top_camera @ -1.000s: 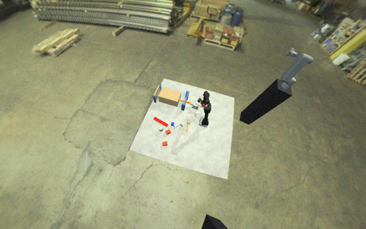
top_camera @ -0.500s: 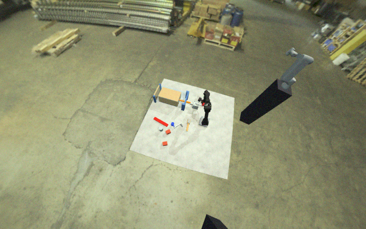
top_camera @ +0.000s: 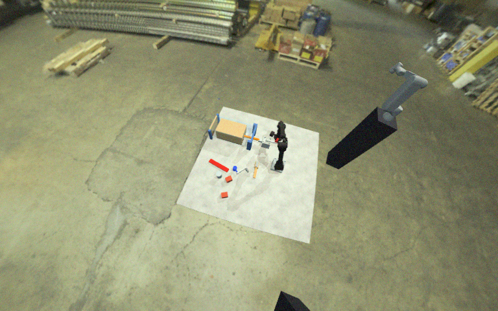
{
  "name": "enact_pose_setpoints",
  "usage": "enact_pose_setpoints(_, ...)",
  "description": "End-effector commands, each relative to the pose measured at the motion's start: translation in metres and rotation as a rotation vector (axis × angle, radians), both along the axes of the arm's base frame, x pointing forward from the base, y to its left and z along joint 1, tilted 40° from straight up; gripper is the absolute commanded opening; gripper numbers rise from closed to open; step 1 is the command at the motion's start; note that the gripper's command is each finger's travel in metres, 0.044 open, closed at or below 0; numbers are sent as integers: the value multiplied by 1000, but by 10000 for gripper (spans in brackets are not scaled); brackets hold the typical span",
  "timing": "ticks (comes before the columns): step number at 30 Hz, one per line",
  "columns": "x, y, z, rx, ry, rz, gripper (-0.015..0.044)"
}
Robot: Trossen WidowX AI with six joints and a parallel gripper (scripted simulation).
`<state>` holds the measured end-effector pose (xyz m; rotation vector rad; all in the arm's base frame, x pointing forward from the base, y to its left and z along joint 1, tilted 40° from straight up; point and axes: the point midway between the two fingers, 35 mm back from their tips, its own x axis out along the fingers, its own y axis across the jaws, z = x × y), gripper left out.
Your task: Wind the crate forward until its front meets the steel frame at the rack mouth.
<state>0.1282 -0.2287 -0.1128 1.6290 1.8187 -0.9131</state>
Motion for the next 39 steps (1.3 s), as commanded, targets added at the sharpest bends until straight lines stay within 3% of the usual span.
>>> enact_pose_setpoints(1, 10, -12, -12, -21, -23, -5, 0)
enact_pose_setpoints(39, 41, -38, -36, -23, -26, -5, 0)
